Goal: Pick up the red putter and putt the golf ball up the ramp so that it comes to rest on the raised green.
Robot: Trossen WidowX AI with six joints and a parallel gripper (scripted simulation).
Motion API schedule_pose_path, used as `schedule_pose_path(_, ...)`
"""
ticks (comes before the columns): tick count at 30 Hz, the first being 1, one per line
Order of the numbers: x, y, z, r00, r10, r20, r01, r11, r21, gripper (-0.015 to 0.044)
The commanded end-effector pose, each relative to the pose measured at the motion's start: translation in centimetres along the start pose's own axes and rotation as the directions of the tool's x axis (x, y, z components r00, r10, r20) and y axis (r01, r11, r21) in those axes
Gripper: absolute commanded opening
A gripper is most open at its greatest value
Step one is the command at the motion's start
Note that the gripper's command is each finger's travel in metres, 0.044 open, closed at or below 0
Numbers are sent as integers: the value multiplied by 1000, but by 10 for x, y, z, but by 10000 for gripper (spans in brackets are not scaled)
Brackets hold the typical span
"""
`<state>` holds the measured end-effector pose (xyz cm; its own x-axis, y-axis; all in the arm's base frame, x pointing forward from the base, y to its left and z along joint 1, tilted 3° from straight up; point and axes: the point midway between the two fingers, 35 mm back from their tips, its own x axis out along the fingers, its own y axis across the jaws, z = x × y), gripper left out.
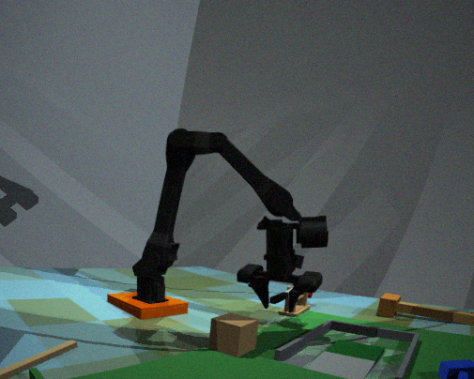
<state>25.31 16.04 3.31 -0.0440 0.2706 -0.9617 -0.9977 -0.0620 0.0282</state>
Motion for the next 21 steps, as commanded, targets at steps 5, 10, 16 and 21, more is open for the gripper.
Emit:
schedule_pose_path(5, 0, 0, 0, 1000, 0, 0, 0, 1000, 0, 99)
schedule_pose_path(10, 0, 0, 0, 1000, 0, 0, 0, 1000, 0, 46)
schedule_pose_path(16, -3, -1, 1, 1000, 0, 0, 0, 1000, 0, 0)
schedule_pose_path(21, -22, -4, 7, 1000, 0, 0, 0, 1000, 0, 0)
